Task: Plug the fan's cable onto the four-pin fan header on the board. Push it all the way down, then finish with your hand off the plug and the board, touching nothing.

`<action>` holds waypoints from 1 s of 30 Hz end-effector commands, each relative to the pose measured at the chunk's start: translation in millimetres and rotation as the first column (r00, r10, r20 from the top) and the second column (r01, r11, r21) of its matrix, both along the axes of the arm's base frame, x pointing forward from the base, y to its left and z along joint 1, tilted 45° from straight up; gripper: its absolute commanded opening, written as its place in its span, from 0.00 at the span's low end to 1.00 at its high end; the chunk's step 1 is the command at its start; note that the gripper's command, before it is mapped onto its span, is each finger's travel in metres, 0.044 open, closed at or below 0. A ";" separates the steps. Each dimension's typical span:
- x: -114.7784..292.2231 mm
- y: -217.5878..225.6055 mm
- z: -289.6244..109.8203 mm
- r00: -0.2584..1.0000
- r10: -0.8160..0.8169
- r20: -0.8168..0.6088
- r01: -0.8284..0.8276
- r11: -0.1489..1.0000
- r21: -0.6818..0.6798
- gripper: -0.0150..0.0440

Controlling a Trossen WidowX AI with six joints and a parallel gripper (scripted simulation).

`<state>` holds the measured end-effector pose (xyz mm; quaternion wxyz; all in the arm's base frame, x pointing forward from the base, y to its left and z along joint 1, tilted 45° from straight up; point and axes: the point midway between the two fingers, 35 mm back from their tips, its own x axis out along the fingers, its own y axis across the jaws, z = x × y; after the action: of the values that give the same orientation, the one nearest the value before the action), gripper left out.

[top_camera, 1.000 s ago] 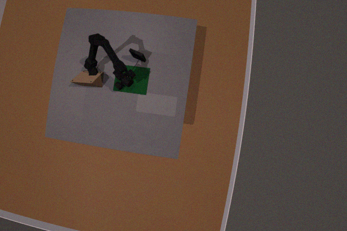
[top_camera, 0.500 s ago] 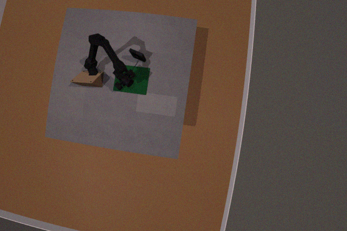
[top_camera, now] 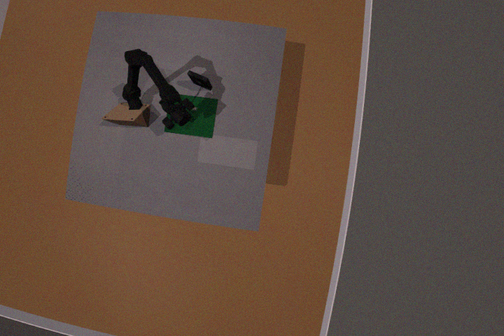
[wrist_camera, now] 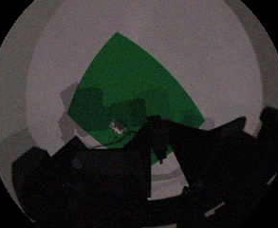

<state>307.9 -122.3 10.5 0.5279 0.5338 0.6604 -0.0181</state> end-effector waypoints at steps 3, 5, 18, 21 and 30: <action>1.6 2.9 2.7 0.997 -0.047 -0.062 0.047 0.999 0.008 0.25; 2.9 4.2 4.1 0.989 -0.096 -0.110 0.098 0.995 0.012 0.25; 11.0 12.4 13.5 0.828 -0.383 -0.409 0.412 0.911 -0.019 0.25; 12.8 14.4 15.7 0.766 -0.438 -0.472 0.477 0.878 -0.040 0.25; 18.1 20.6 22.3 0.532 -0.565 -0.630 0.644 0.754 -0.131 0.25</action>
<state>323.1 -103.9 27.3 0.2318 0.7076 0.5885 -0.3150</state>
